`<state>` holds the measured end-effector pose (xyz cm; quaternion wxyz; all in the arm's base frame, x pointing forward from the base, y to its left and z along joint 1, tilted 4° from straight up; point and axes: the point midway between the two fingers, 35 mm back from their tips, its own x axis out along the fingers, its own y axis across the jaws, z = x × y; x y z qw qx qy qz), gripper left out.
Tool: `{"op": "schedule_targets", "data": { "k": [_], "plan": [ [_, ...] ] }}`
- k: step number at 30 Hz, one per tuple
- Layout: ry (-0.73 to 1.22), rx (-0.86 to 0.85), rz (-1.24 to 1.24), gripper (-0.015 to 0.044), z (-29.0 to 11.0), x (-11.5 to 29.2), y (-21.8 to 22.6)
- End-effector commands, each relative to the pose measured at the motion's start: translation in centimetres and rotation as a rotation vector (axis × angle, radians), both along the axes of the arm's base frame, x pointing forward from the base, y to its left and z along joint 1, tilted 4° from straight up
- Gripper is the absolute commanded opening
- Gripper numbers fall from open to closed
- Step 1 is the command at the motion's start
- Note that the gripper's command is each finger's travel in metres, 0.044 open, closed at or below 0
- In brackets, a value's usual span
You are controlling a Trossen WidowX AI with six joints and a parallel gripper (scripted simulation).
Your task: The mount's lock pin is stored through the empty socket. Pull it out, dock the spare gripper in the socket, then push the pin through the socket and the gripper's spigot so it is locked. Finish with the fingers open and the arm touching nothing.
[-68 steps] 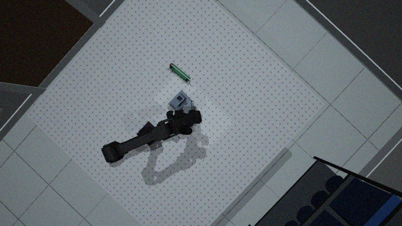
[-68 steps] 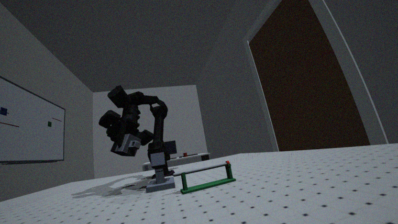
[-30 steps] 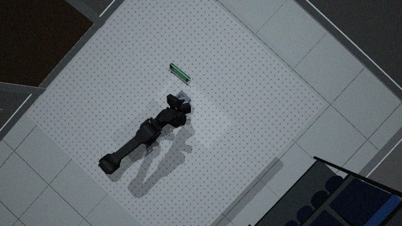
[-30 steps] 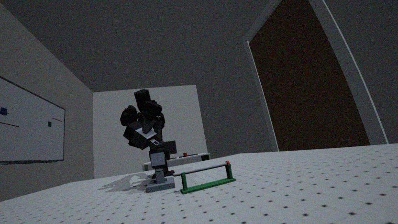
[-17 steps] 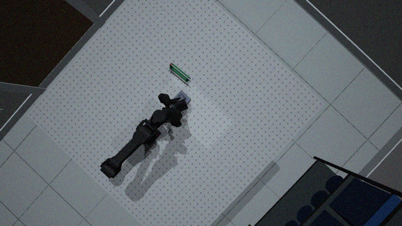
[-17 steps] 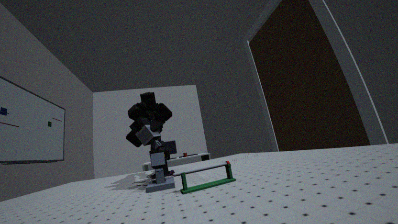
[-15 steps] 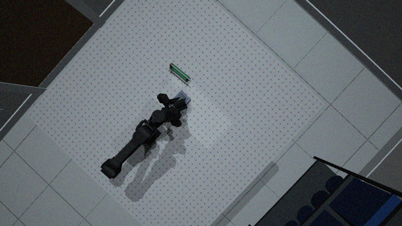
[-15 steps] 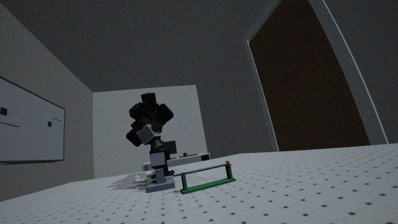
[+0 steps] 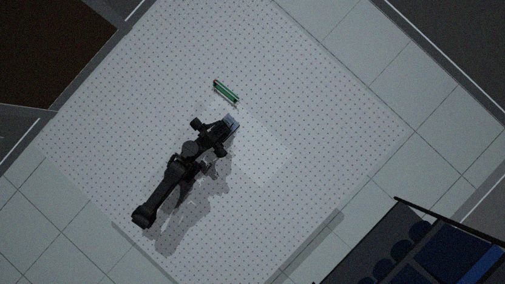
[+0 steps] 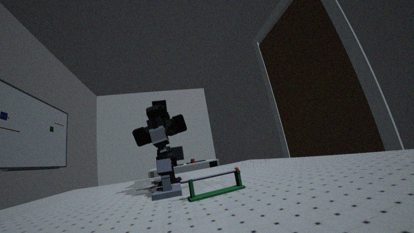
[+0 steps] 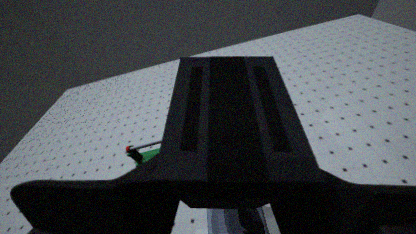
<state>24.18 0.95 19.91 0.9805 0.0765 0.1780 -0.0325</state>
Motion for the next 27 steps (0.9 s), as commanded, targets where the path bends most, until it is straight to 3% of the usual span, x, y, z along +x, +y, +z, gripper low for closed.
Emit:
{"op": "schedule_targets", "data": {
  "k": [1,7,27],
  "plan": [
    [-0.061,-0.091,0.042,0.0000,0.9,-0.3,0.4],
    [-0.096,-0.194,0.083,0.0000,1.3,-0.5,0.8],
    [-0.097,-0.204,0.084,0.0000,0.0,0.0,0.7]
  ]
}}
